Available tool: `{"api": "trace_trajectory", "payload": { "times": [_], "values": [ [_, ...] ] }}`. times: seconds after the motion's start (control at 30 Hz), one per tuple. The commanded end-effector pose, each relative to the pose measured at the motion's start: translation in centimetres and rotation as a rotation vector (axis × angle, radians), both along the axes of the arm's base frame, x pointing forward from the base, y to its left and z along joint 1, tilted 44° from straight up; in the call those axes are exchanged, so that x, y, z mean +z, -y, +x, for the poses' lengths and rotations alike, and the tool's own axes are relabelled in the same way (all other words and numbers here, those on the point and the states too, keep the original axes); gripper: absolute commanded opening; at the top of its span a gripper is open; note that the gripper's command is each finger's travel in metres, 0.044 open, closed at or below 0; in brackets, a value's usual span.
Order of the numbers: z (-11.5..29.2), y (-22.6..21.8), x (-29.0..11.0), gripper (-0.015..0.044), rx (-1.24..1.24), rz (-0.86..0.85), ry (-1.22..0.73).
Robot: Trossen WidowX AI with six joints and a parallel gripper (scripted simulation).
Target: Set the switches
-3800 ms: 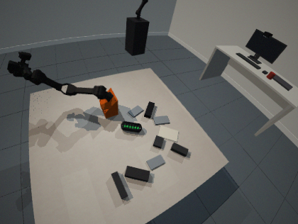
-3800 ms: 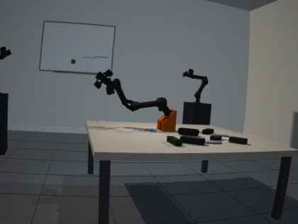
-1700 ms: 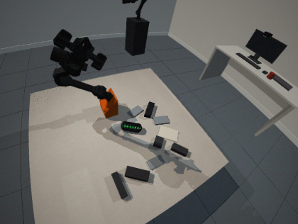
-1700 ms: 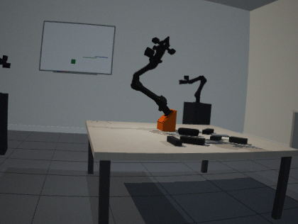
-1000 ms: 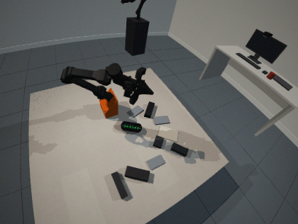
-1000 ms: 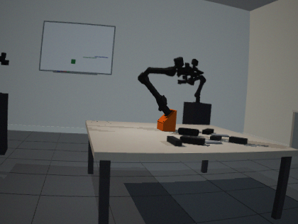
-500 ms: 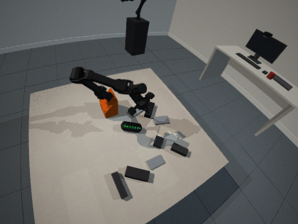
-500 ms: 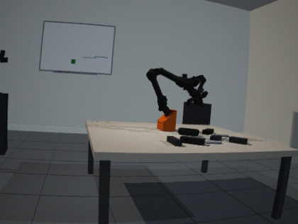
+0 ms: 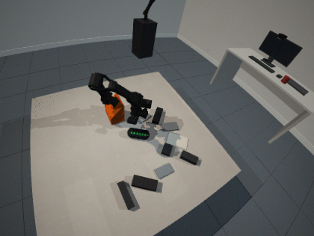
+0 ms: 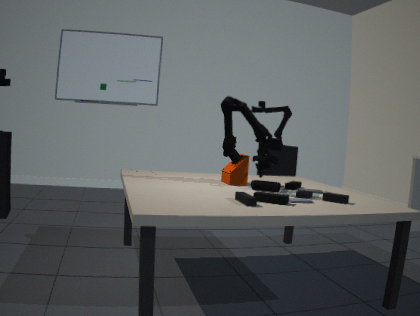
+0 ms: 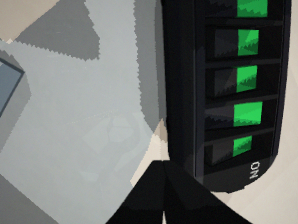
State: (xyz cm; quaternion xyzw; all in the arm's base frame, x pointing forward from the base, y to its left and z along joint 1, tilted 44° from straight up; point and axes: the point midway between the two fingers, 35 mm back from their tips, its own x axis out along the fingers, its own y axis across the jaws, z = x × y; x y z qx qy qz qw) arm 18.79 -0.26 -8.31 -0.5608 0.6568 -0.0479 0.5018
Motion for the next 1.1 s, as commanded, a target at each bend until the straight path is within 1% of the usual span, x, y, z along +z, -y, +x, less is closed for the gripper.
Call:
{"api": "trace_trajectory", "payload": {
  "times": [0.0,0.3,1.07],
  "values": [
    [-0.7,0.8,0.2,0.0,0.035,-0.054,-0.064],
    [-0.7,0.9,0.2,0.0,0.036,-0.054,-0.064],
    [-0.9,3.4,-2.5,0.0,0.037,-0.052,-0.065]
  ]
}}
